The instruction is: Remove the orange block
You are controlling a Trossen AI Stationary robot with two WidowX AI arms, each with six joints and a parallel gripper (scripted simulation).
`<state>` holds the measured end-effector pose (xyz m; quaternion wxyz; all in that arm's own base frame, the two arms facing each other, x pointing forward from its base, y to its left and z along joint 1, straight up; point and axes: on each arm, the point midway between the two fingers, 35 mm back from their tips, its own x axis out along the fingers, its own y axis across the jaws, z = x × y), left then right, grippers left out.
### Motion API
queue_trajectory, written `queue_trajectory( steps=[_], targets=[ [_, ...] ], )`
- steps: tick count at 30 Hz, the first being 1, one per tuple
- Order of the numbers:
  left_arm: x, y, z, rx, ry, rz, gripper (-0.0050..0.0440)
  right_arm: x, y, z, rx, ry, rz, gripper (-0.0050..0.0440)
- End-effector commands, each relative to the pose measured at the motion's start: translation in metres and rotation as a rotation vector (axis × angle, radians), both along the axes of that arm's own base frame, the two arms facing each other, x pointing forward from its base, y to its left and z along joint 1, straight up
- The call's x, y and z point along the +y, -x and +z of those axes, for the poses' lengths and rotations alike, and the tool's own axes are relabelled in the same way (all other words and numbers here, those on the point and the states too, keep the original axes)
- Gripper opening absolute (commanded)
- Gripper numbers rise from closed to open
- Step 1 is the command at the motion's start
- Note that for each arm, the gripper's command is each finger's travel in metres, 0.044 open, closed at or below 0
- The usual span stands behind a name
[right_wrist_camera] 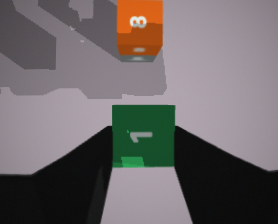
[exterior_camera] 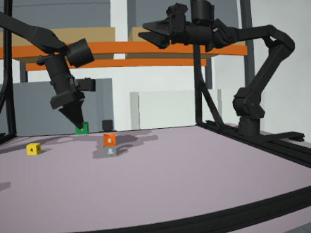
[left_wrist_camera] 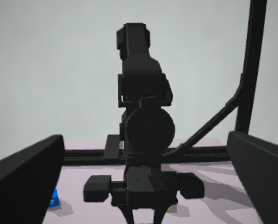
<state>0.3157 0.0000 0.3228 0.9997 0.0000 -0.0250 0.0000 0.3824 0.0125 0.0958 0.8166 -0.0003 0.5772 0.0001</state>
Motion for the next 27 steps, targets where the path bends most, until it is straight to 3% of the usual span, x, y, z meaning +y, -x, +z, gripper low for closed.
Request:
queue_trajectory(
  steps=[1, 18, 21, 27],
  targets=[
    [0.000, 0.000, 0.000, 0.000, 0.000, 0.000, 0.0400, 0.000, 0.003, 0.002, -0.009, 0.000, -0.002, 0.0000],
    [0.000, -0.003, -0.006, 0.010, 0.001, 0.000, 0.0400, 0.000, 0.003, 0.002, -0.009, 0.000, -0.002, 0.0000],
    [-0.002, -0.018, -0.037, 0.061, 0.003, -0.001, 0.0400, 0.000, 0.003, 0.002, -0.009, 0.000, -0.002, 0.0000],
    [-0.009, -0.039, -0.136, 0.222, 0.003, -0.002, 0.0400, 0.000, 0.003, 0.002, -0.009, 0.000, -0.002, 0.0000]
  ],
)
